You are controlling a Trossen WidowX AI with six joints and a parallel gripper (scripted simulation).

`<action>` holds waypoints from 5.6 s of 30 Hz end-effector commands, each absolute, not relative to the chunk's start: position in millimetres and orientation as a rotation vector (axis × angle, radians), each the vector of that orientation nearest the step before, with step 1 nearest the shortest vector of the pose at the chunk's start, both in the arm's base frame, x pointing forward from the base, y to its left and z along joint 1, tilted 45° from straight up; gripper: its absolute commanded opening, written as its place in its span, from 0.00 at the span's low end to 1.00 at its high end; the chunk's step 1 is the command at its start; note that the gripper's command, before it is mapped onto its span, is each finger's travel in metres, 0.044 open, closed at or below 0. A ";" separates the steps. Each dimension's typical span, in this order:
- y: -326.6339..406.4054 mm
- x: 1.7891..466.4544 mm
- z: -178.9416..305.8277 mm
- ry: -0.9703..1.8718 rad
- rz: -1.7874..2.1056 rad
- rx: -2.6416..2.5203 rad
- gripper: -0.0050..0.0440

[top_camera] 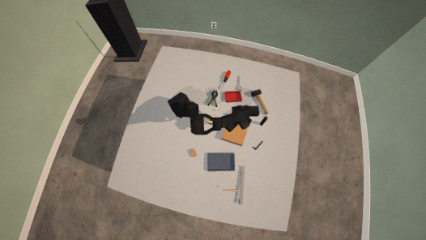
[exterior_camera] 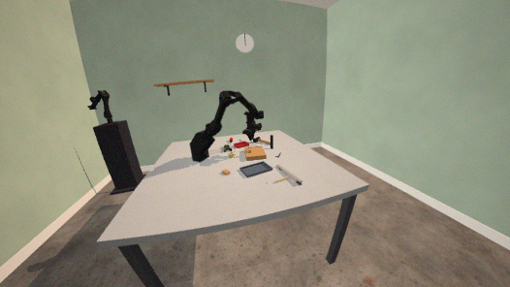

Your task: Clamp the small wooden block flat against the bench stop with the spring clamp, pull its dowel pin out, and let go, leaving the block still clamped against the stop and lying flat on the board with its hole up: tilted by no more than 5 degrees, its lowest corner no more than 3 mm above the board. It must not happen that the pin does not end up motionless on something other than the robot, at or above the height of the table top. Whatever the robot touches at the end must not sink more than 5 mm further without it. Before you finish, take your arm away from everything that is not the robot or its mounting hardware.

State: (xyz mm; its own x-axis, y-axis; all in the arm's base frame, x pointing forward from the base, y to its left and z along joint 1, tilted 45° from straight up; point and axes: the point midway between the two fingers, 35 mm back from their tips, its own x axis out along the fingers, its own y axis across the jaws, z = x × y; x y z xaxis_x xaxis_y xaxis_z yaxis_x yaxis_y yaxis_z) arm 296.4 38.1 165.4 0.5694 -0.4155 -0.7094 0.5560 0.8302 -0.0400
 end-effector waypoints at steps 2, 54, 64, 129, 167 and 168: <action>36.3 298.2 161.3 0.761 -0.614 0.278 0.35; 24.4 316.2 151.6 0.448 -0.925 1.083 0.10; 22.9 318.3 150.7 0.403 -0.956 1.177 0.10; -2.1 351.2 107.8 0.402 -0.957 1.179 0.10; -0.6 332.7 102.2 0.396 -0.948 1.187 0.10; -0.6 332.7 102.2 0.396 -0.948 1.187 0.10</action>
State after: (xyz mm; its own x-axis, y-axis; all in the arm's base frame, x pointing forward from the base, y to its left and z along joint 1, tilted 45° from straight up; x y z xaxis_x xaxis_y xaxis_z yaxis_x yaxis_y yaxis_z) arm 333.2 -0.5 102.7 0.5723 -0.4137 -0.7081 0.7941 0.0640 0.6044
